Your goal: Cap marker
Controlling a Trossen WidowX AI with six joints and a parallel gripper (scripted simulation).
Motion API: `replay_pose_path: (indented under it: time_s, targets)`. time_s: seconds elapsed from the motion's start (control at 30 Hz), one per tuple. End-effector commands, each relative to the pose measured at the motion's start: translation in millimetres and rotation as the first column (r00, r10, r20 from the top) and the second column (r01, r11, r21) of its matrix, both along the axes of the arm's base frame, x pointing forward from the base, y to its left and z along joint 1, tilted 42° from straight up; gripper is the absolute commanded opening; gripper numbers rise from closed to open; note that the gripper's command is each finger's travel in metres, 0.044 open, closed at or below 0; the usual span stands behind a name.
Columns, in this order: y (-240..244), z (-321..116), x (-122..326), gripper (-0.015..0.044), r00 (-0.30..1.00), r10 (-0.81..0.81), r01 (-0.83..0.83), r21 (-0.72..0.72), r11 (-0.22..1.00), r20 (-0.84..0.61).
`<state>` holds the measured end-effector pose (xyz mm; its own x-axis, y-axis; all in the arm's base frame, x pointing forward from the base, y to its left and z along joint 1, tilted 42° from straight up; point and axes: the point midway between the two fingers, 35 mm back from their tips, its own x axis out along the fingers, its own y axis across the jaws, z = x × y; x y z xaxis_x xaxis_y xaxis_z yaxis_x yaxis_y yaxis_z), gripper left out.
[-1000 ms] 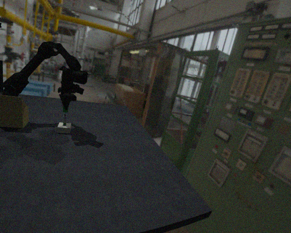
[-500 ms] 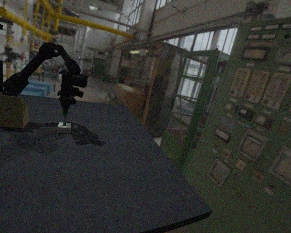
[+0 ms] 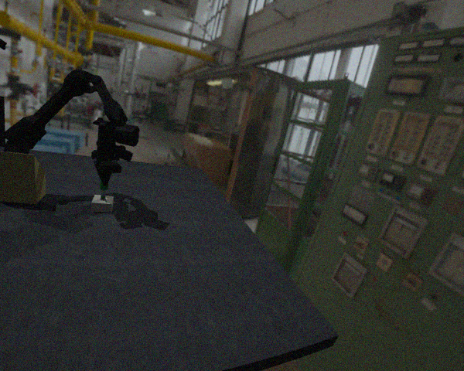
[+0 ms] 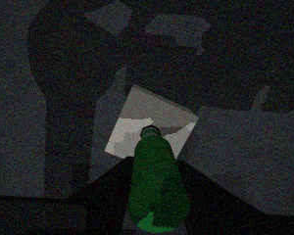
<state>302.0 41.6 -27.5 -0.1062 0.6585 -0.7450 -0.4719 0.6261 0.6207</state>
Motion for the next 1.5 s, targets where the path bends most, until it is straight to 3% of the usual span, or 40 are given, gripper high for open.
replay_pose_path:
  time_s: [0.0, 0.43, 1.0, 1.2, 1.4, 1.47]
  targets:
    - [4, -6, -2, 0.0000, 1.000, 0.000, 0.000, -0.001, 1.000, -0.007]
    - [12, -14, -4, 0.0000, 1.000, 0.000, 0.000, 0.001, 1.000, -0.008]
    - [11, -14, -4, 0.0440, 1.000, 0.004, -0.004, -0.003, 1.000, -0.008]
    - [-37, 39, 4, 0.0440, 1.000, 0.004, -0.004, -0.006, 1.000, -0.008]
    - [-39, 41, 4, 0.0440, 1.000, 0.004, -0.004, -0.006, 1.000, -0.008]
    - [-38, 40, 4, 0.0387, 0.998, -0.038, 0.037, -0.012, 0.999, -0.044]
